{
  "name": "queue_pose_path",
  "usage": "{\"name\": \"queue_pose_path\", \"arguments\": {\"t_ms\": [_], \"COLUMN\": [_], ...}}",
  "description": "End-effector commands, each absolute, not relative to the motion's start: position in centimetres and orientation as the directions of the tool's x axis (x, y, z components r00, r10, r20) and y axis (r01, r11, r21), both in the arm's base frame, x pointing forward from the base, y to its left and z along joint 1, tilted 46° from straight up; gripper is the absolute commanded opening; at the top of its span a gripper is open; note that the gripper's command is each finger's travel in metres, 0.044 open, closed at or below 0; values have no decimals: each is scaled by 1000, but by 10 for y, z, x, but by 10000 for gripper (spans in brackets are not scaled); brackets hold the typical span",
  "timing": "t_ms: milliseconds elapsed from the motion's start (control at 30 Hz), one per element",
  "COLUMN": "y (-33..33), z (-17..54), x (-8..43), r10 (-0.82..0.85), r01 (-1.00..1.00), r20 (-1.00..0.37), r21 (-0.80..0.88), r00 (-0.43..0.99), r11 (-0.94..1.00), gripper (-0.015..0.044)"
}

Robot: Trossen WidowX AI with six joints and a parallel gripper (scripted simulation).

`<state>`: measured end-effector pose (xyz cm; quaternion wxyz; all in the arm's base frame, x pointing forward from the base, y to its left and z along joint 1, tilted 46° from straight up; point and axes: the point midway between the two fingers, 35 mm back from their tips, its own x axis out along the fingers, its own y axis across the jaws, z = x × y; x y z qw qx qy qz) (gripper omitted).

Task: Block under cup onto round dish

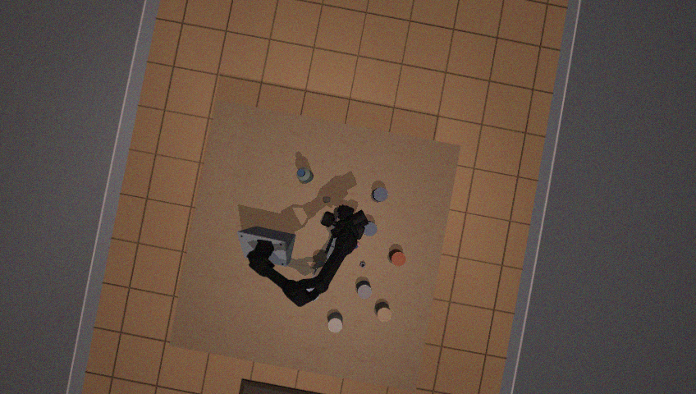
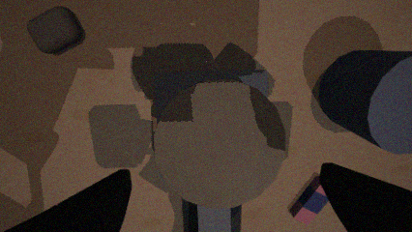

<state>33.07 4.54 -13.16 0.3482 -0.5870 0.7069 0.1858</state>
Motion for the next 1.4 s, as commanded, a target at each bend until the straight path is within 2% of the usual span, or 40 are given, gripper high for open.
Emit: {"name": "queue_pose_path", "arguments": {"t_ms": [0, 1233, 1300, 1367], "y": [42, 1, 1, 1], "z": [-137, -177, -177, -177], "x": [329, 325, 325, 325], "r10": [-704, -707, -707, -707], "r01": [-962, -962, -962, -962], "r20": [-707, -704, -704, -704], "r21": [-140, -141, -141, -141], "r00": [-69, -69, -69, -69], "r11": [235, 234, 234, 234], "gripper": [440, 440, 387, 374]}}
